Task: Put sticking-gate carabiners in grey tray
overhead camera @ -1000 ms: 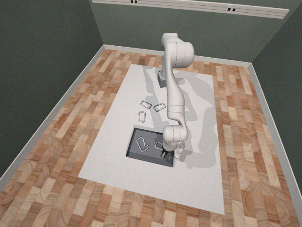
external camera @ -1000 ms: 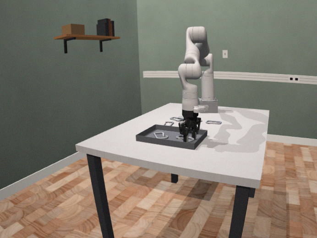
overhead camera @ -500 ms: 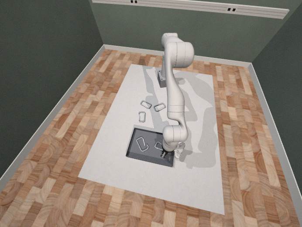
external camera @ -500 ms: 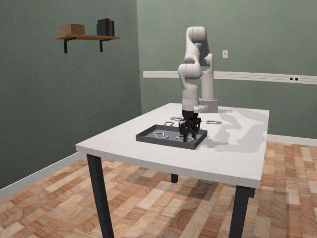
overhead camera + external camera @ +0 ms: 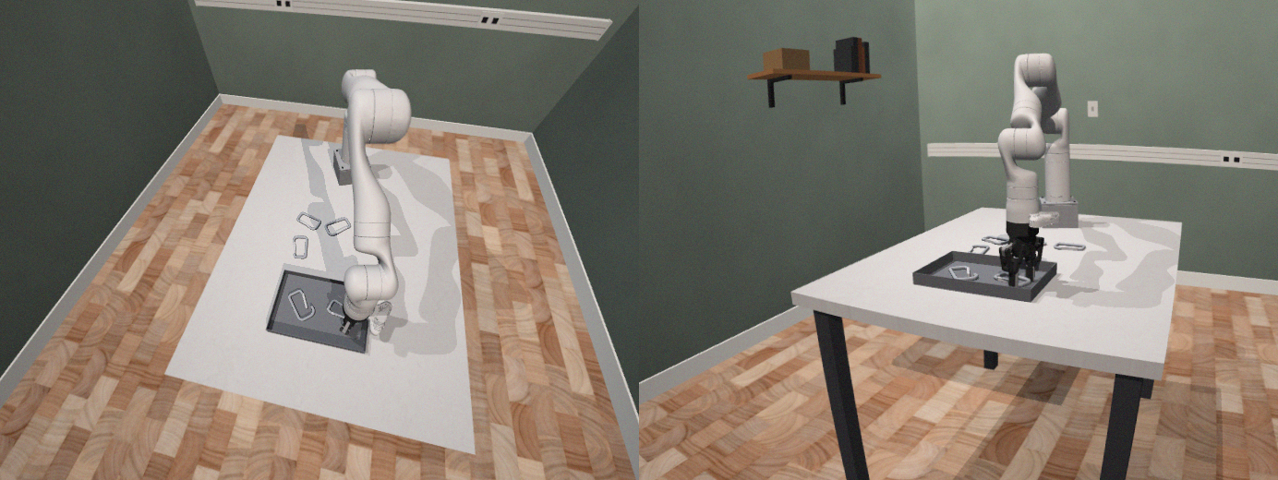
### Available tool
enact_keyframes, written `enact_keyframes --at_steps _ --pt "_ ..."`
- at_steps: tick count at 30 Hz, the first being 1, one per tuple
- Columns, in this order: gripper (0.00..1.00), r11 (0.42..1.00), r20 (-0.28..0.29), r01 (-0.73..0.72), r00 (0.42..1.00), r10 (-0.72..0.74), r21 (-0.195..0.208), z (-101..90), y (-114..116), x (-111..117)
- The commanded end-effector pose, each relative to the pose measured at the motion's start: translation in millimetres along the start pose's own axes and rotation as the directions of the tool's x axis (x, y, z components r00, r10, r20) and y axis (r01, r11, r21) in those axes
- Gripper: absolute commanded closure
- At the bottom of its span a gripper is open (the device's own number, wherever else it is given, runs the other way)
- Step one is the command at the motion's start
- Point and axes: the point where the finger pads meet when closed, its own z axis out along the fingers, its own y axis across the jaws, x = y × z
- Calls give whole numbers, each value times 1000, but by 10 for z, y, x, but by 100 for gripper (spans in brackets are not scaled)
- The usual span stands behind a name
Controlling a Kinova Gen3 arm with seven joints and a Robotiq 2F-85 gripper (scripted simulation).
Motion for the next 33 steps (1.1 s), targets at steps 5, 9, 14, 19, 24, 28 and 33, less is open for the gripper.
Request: enact_keyframes --at_steps 5,9,14,19,24,28,33 --pt "100 1000 -1 0 1000 0 -2 5 -1 13" --pt "0 1000 -1 0 1000 0 -2 -15 9 5" --pt "0 1000 -1 0 1000 0 -2 -15 9 5" --pt "0 1000 -1 0 1000 0 -2 -15 9 5" --pt "0 1000 -1 0 1000 0 -2 -715 1 6" --pt "0 1000 -1 0 1000 0 -2 -987 -3 5" --pt "0 1000 -1 0 1000 0 -2 -997 -2 6"
